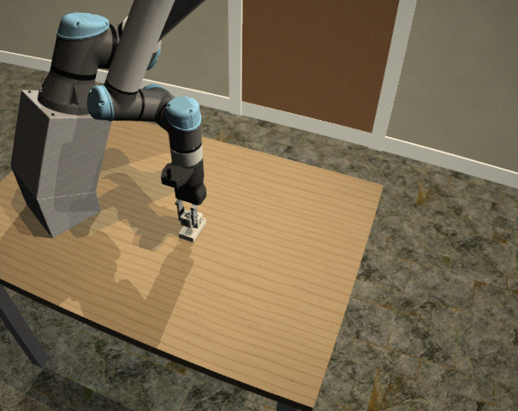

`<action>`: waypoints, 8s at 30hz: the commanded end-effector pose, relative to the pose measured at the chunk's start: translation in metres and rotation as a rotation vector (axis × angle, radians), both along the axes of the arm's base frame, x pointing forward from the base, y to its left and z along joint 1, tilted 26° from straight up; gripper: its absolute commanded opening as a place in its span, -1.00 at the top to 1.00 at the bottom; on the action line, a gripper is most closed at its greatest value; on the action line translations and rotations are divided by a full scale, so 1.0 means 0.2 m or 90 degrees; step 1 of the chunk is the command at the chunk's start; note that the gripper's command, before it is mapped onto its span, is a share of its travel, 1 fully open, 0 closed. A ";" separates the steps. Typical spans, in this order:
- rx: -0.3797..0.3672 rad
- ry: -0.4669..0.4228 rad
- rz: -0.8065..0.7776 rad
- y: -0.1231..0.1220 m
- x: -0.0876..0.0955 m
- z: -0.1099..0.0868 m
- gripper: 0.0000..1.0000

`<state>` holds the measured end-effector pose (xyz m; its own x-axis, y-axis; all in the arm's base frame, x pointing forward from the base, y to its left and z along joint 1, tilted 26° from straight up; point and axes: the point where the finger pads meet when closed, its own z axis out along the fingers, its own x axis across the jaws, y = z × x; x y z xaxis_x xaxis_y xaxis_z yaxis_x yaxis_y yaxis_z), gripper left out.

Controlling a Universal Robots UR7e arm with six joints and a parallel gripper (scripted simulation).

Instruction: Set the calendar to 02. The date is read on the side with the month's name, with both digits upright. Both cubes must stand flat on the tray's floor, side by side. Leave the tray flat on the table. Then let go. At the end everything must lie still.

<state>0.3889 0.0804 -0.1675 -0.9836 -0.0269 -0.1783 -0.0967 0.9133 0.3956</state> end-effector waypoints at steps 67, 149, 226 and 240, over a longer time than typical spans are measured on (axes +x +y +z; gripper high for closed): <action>0.000 -0.001 0.000 0.05 0.02 -0.11 -0.20; 0.000 -0.001 0.000 0.07 0.03 -0.16 -0.20; 0.000 -0.001 0.000 0.02 0.01 -0.05 -0.80; 0.000 -0.001 0.000 -0.06 -0.02 0.14 -0.80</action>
<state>0.3855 0.0703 -0.1453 -0.9834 -0.0268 -0.1792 -0.0969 0.9135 0.3951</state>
